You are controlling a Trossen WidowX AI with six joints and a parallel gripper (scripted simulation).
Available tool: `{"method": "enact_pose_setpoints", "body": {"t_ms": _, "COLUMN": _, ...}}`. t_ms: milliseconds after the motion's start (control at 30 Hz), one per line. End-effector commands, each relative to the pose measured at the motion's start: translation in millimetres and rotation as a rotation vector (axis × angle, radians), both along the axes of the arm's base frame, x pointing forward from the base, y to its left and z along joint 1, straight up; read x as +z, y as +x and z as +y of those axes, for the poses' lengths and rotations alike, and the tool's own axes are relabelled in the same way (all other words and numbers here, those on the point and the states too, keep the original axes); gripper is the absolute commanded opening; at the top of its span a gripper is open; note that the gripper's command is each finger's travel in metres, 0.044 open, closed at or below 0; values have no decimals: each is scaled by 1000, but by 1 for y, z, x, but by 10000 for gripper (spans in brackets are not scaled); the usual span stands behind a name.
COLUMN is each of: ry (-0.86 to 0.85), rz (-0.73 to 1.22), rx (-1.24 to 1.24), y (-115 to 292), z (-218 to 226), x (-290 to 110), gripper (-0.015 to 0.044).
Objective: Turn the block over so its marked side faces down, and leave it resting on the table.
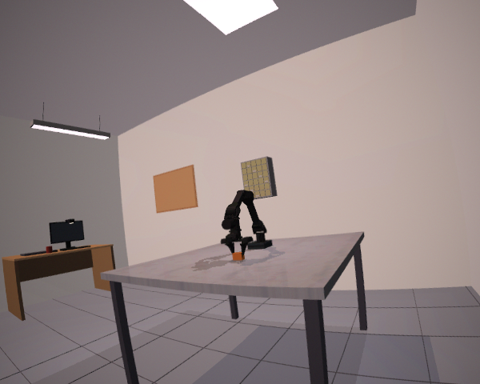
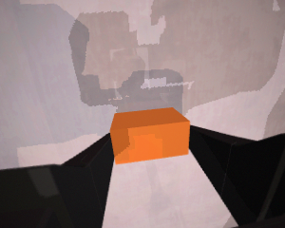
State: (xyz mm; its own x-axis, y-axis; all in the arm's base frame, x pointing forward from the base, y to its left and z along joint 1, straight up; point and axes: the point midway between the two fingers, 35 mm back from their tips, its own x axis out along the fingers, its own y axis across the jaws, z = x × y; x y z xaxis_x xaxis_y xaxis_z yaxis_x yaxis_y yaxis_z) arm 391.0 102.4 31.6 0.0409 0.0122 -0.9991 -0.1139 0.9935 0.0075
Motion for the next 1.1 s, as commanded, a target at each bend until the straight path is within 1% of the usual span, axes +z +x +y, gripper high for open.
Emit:
{"method": "enact_pose_setpoints", "body": {"t_ms": 0, "ry": 2, "rz": 4, "rx": 3, "y": 0, "z": 0, "x": -2, "gripper": 183}}
{"method": "enact_pose_setpoints", "body": {"t_ms": 200, "ry": 2, "rz": 4, "rx": 3, "y": 0, "z": 0, "x": -2, "gripper": 143}}
{"method": "enact_pose_setpoints", "body": {"t_ms": 267, "ry": 2, "rz": 4, "rx": 3, "y": 0, "z": 0, "x": 3, "gripper": 90}}
{"method": "enact_pose_setpoints", "body": {"t_ms": 367, "ry": 2, "rz": 4, "rx": 3, "y": -1, "z": 0, "x": 23, "gripper": 11}}
{"method": "enact_pose_setpoints", "body": {"t_ms": 400, "ry": 2, "rz": 4, "rx": 3, "y": -1, "z": 0, "x": 27, "gripper": 0}}
{"method": "enact_pose_setpoints", "body": {"t_ms": 667, "ry": 3, "rz": -5, "rx": 3, "y": -1, "z": 0, "x": 27, "gripper": 0}}
{"method": "enact_pose_setpoints", "body": {"t_ms": 1067, "ry": 19, "rz": -173, "rx": 7, "y": 3, "z": 1, "x": 19, "gripper": 0}}
